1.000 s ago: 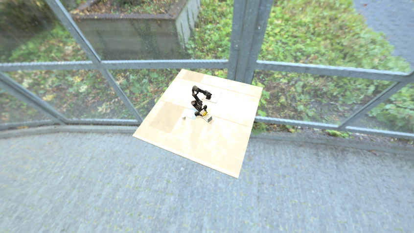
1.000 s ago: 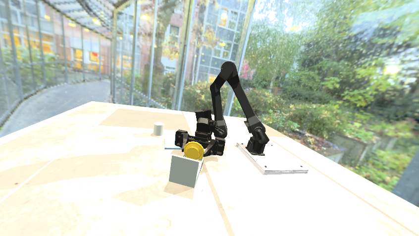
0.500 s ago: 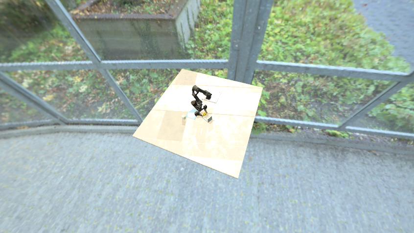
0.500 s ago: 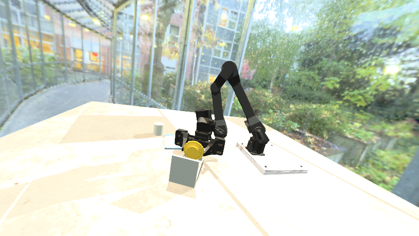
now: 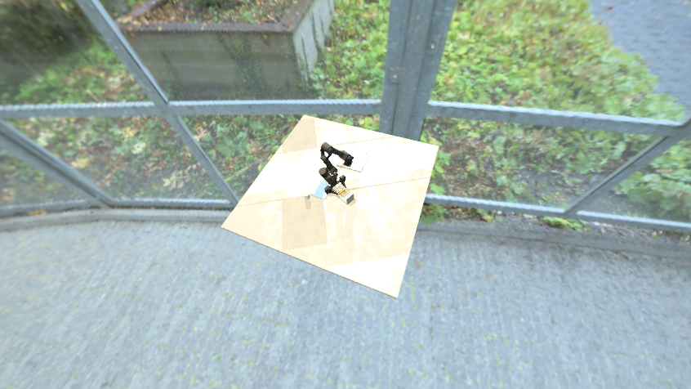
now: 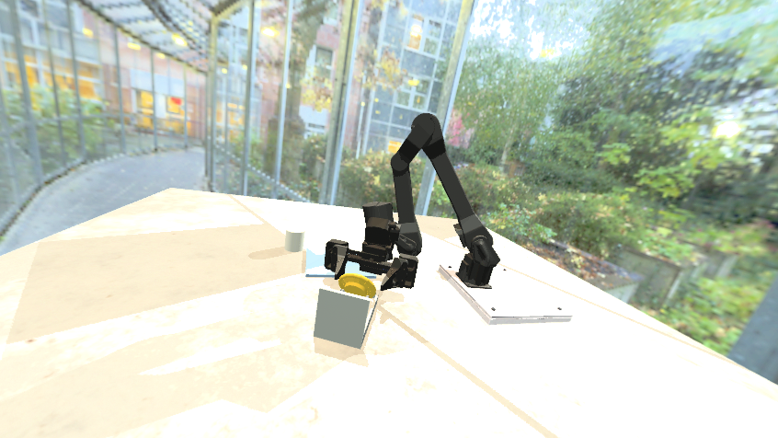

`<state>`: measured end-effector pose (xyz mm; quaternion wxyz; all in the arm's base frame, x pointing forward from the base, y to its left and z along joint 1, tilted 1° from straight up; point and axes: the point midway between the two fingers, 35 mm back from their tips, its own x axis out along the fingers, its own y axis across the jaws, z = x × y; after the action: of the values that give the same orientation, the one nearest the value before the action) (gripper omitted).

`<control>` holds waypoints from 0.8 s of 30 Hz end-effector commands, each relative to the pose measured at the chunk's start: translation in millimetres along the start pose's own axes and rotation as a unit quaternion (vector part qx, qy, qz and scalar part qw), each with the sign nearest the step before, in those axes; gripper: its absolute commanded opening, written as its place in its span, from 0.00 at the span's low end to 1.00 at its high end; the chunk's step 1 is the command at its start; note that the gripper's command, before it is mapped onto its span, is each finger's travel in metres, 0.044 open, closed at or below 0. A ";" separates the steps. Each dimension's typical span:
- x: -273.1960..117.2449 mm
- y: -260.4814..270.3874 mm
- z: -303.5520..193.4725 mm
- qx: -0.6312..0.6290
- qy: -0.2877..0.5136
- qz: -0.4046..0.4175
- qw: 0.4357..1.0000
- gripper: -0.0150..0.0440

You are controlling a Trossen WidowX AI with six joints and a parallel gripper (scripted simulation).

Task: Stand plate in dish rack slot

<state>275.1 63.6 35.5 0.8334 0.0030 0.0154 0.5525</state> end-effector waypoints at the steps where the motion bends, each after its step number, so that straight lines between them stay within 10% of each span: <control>1: 0.0 -0.4 1.4 0.000 0.000 0.000 1.000 0.93; 24: -1.6 -44.9 124.5 0.028 -0.001 -0.046 0.999 0.93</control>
<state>305.7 52.4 152.8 0.8441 0.0232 0.0224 0.5352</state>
